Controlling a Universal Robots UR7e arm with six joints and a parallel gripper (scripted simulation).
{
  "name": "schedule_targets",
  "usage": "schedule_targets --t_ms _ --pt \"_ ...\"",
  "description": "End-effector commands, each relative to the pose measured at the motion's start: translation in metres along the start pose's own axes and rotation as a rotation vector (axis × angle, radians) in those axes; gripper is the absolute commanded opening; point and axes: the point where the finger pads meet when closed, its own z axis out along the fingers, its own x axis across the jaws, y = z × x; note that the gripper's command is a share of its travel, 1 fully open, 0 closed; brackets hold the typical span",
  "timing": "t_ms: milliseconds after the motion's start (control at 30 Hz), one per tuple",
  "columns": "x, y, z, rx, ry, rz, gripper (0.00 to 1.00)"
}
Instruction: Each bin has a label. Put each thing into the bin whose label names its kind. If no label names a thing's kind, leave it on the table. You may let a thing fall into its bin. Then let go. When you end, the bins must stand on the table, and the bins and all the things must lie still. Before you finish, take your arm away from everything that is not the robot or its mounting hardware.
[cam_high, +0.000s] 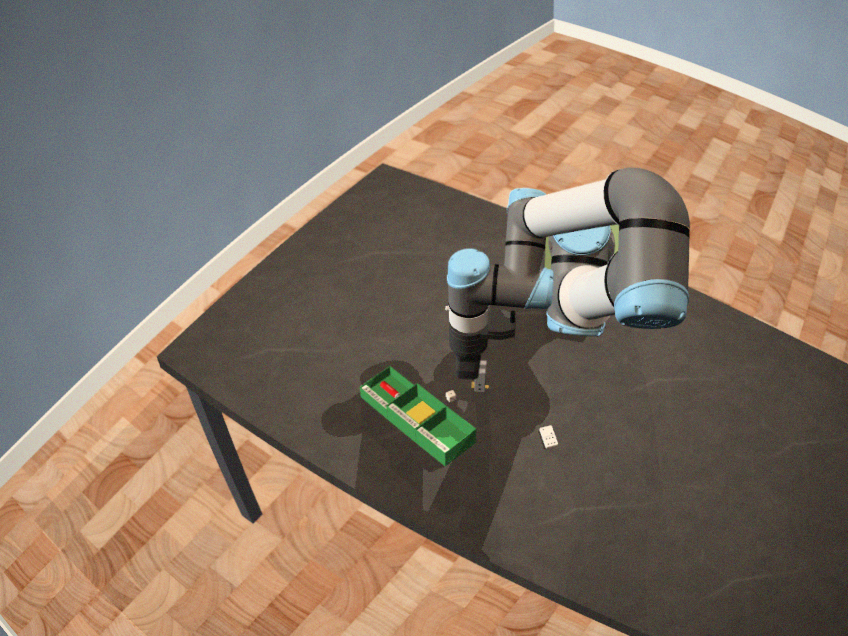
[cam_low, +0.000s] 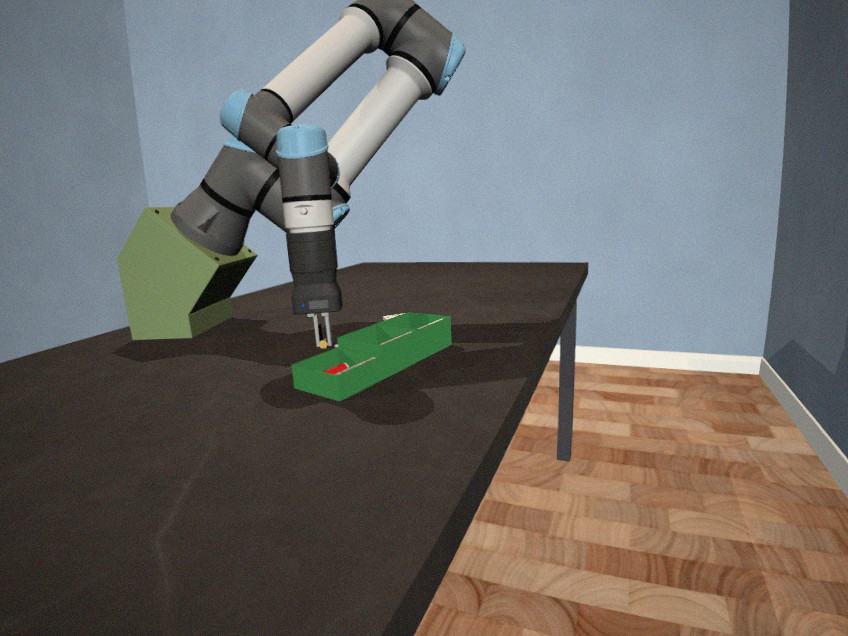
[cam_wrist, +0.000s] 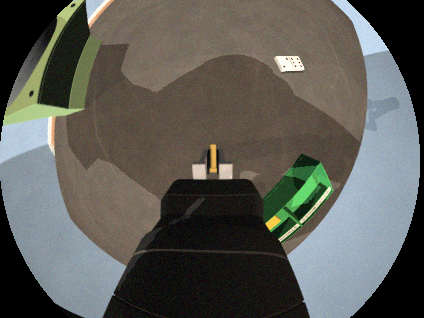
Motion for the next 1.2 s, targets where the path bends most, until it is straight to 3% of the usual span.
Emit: schedule_targets --t_ms 0,567,1167 --pt "0.0 0.0 -0.01 -0.001 0.0 -0.001 0.32" --pt "0.0 0.0 -0.06 -0.001 0.0 -0.001 0.32" --pt "0.0 0.0 -0.06 -0.001 0.0 -0.001 0.32"
